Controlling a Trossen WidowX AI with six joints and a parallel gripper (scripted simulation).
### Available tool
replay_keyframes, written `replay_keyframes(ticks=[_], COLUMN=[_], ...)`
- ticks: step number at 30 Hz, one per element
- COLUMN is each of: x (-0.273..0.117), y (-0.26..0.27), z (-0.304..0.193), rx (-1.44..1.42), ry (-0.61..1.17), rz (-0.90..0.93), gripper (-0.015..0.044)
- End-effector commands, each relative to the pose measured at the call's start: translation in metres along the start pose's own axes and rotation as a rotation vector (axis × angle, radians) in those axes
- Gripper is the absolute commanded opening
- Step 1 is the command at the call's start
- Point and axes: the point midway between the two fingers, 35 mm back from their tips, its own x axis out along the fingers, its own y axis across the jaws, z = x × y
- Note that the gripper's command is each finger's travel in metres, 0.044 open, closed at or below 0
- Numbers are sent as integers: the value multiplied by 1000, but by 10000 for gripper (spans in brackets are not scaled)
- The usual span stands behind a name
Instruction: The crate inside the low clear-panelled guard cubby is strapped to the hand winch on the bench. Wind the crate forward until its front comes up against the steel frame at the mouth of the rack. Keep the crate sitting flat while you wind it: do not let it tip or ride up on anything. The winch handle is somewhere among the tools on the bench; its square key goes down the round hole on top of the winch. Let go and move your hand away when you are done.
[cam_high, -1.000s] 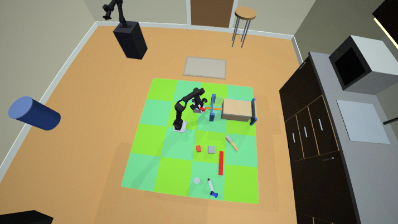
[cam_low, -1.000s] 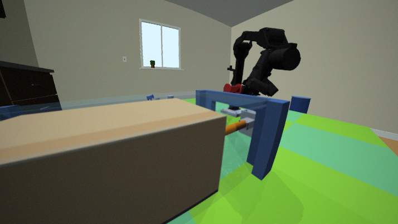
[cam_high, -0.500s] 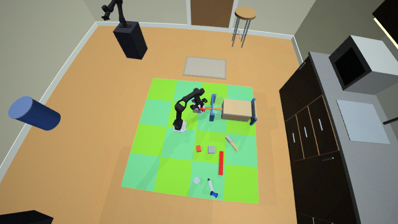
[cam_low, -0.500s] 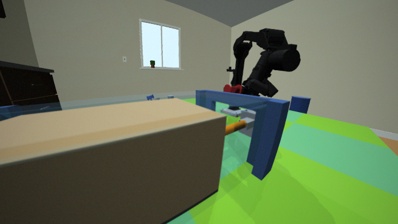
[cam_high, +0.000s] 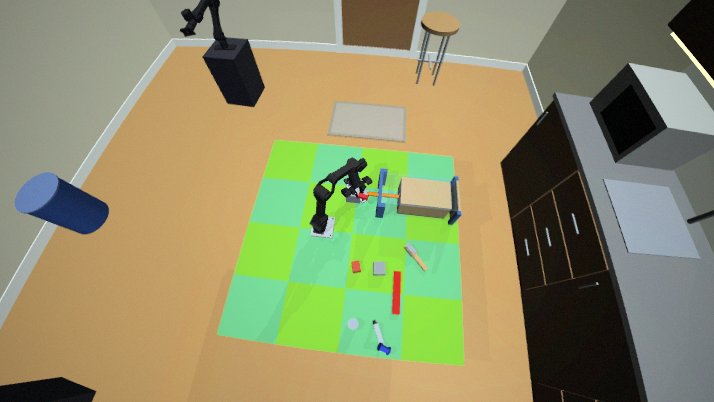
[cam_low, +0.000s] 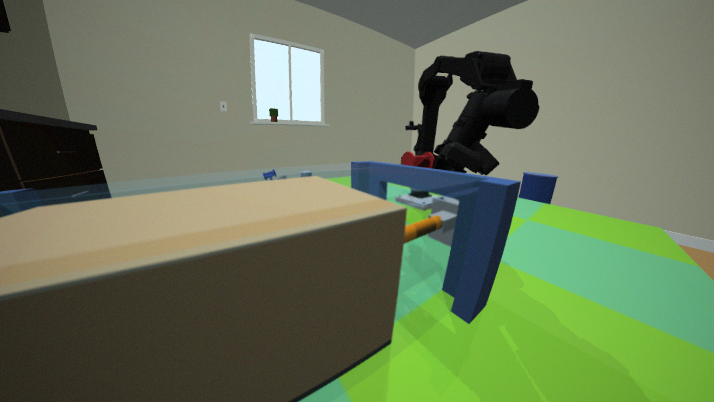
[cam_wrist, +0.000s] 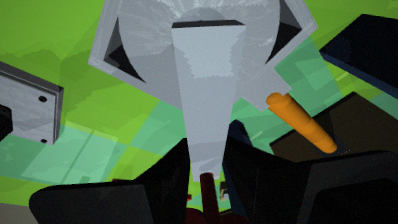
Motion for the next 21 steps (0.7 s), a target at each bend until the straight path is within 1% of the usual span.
replay_keyframes(ticks=[1,15,21], x=[0,2,3], y=[0,0,4], z=[0,1,2], rx=[2,5,73], ry=[0,0,0], rz=[-1,2,35], gripper=[0,0,0])
